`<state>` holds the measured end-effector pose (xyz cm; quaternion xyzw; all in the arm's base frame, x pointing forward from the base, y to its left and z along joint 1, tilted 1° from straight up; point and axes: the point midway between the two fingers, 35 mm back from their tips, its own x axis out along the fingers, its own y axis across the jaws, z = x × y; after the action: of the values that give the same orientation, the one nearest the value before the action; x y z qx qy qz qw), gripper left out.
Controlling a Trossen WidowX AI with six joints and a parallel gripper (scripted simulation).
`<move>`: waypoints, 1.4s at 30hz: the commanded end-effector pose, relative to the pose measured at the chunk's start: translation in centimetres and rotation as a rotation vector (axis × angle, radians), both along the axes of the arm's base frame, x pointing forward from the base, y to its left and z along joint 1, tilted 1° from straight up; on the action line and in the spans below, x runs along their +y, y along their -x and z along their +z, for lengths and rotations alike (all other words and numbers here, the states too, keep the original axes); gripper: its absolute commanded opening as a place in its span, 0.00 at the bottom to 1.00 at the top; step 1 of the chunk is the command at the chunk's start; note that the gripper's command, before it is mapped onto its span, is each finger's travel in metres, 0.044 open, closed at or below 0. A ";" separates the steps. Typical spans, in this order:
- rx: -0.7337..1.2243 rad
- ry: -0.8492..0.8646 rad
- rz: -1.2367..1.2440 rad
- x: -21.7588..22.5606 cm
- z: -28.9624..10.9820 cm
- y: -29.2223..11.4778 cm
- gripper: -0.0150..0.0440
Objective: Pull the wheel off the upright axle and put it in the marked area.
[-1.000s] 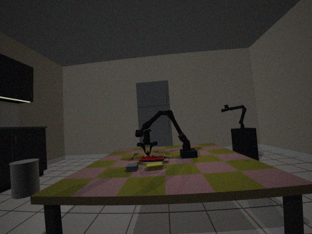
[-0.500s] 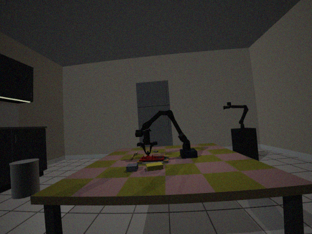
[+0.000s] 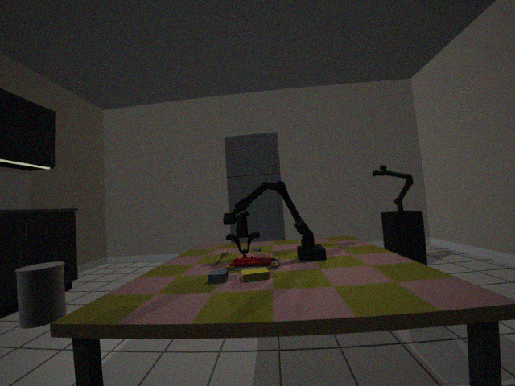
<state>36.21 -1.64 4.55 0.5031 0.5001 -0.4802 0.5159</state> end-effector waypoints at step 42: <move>-0.006 0.004 0.002 -0.1 1.7 -0.1 0.25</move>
<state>36.17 -1.63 5.99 0.5035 0.4997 -0.4797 0.5165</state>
